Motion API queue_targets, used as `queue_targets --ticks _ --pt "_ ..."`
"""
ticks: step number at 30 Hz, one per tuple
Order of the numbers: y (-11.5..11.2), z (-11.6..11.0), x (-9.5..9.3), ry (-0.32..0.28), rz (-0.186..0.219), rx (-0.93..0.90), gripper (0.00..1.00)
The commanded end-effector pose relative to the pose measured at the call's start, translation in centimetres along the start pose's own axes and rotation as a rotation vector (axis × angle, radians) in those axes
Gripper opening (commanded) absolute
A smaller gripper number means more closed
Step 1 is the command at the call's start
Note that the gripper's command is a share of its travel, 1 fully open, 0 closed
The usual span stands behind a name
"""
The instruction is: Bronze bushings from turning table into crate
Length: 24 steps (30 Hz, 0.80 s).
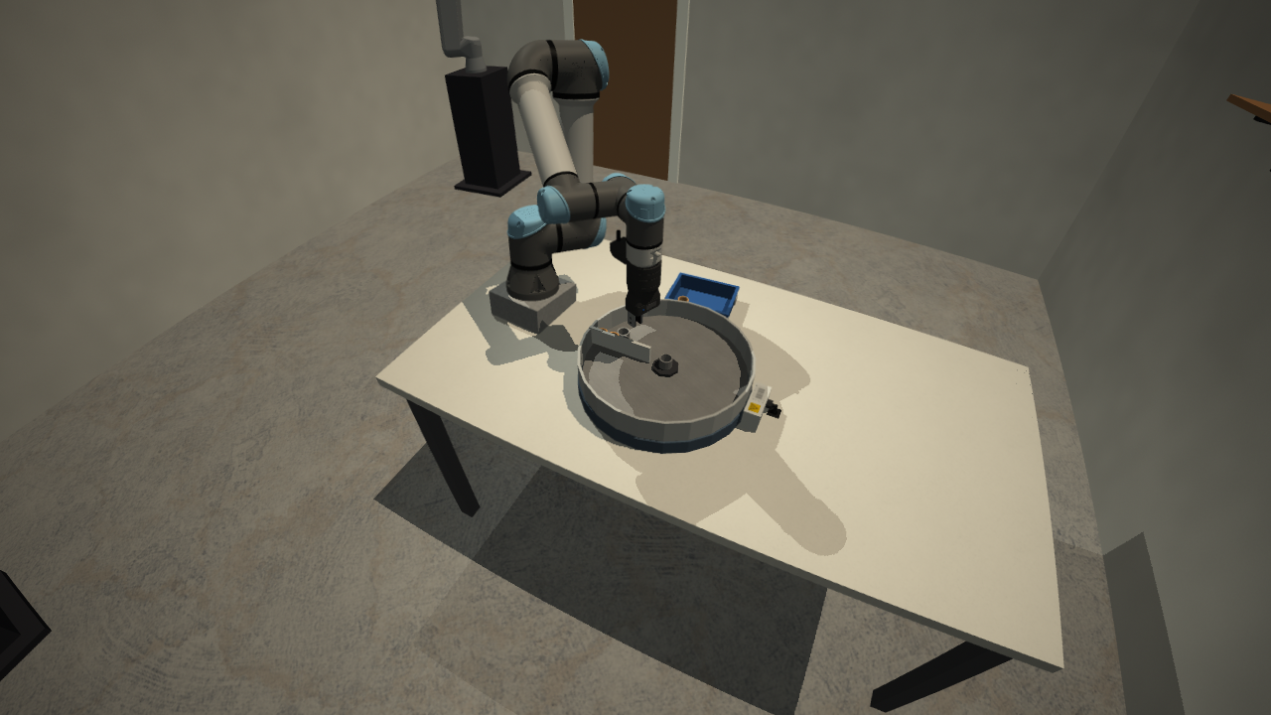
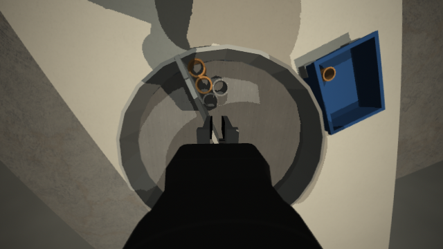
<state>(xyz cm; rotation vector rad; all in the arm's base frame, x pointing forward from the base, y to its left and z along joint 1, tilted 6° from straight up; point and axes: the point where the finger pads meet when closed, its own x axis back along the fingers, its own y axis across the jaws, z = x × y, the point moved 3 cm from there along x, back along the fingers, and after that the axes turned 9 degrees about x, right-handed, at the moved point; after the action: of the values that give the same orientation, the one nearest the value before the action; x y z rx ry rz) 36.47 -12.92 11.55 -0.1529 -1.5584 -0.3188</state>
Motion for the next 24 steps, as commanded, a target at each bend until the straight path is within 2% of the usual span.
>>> queue_targets --ticks 1,2,14,19,24 --pt "-0.4 3.3 -0.5 0.001 0.0 0.0 0.4" --pt "-0.5 4.2 -0.7 0.001 0.0 0.0 0.4" --pt "-0.5 4.2 -0.7 0.001 0.0 0.0 0.4" --pt "-1.2 8.9 -1.5 0.001 0.0 0.0 0.4" --pt "-1.2 8.9 -1.5 0.001 0.0 0.0 0.4"
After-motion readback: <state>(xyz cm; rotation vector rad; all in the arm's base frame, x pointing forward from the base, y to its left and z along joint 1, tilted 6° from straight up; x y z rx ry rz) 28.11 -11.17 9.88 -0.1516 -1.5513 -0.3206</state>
